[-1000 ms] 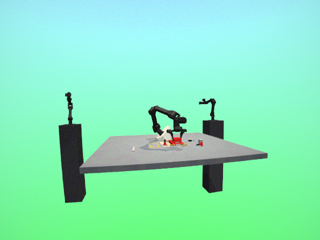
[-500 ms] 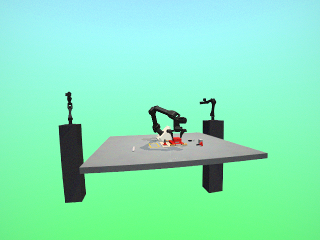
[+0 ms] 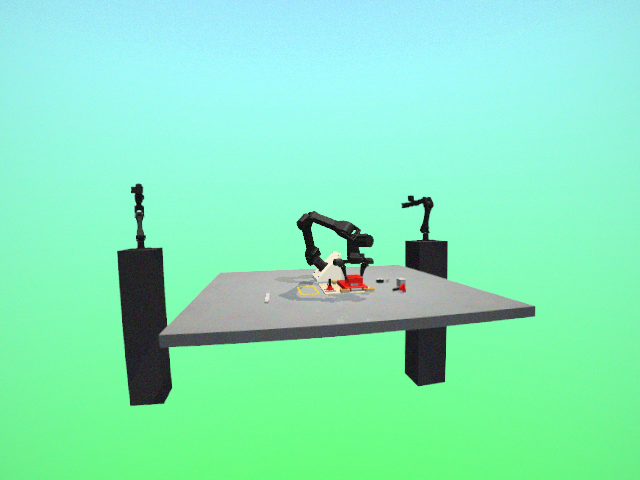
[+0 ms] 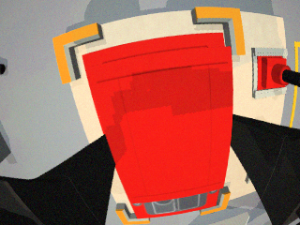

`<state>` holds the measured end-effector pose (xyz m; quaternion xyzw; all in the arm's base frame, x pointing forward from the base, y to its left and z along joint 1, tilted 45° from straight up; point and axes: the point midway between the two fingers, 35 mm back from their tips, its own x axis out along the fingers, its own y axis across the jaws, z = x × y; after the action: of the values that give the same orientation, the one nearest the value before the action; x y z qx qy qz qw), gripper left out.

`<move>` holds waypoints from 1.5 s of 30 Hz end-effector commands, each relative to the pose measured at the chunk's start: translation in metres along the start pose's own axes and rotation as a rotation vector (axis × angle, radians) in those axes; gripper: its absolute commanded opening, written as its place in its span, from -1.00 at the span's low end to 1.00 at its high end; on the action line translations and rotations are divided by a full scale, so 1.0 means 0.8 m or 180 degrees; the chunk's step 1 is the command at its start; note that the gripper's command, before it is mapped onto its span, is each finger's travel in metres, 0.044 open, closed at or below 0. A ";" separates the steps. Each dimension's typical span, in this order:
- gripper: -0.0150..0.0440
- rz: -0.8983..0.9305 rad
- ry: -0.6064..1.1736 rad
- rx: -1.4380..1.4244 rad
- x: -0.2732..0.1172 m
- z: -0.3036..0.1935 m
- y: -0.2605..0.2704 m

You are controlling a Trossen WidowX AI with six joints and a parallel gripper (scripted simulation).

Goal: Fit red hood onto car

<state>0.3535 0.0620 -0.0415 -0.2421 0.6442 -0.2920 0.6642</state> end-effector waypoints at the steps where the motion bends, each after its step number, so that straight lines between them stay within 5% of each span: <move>1: -0.49 0.0001 0.0001 0.0001 0.003 0.000 0.000; 45: -0.49 -0.0008 0.0003 -0.0015 0.021 -0.001 0.001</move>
<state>0.3544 0.0590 -0.0471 -0.2446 0.6392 -0.2871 0.6702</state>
